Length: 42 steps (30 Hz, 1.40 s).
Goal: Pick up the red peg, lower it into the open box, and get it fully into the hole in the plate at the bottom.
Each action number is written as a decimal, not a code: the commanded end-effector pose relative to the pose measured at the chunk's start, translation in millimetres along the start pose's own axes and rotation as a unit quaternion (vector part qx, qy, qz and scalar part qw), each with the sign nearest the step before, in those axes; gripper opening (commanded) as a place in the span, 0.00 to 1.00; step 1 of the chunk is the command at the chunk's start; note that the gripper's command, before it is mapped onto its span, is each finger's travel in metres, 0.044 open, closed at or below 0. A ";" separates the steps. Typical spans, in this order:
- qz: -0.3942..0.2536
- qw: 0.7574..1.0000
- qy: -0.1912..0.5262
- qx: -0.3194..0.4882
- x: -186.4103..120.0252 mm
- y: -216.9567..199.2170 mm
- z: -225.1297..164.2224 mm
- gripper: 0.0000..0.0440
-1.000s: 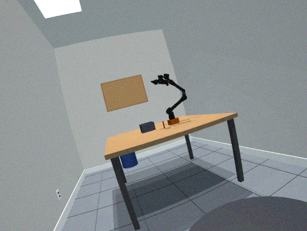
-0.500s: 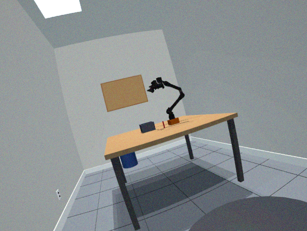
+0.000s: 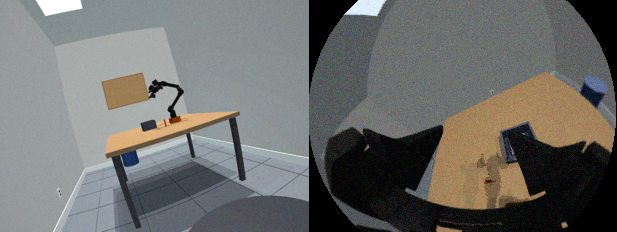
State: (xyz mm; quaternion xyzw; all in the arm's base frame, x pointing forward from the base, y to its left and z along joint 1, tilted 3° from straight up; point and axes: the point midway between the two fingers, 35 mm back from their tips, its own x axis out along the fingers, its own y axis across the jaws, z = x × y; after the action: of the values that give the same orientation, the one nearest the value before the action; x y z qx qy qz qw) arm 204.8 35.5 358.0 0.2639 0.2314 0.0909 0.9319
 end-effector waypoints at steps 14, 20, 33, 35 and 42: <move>-0.128 0.958 0.199 0.162 53.8 -32.7 -86.2 1.00; -0.195 0.925 0.255 0.202 62.3 -41.8 -120.6 1.00; -0.365 0.836 0.322 0.253 69.8 -61.5 -195.2 1.00; -0.388 0.823 0.324 0.258 71.1 -64.4 -205.4 1.00; -0.448 0.790 0.318 0.272 79.9 -73.7 -237.0 1.00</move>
State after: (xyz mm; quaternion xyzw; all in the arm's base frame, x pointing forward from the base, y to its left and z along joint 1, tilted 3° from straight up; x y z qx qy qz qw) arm 167.2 100.2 124.1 0.3347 0.6233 -0.2949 0.6422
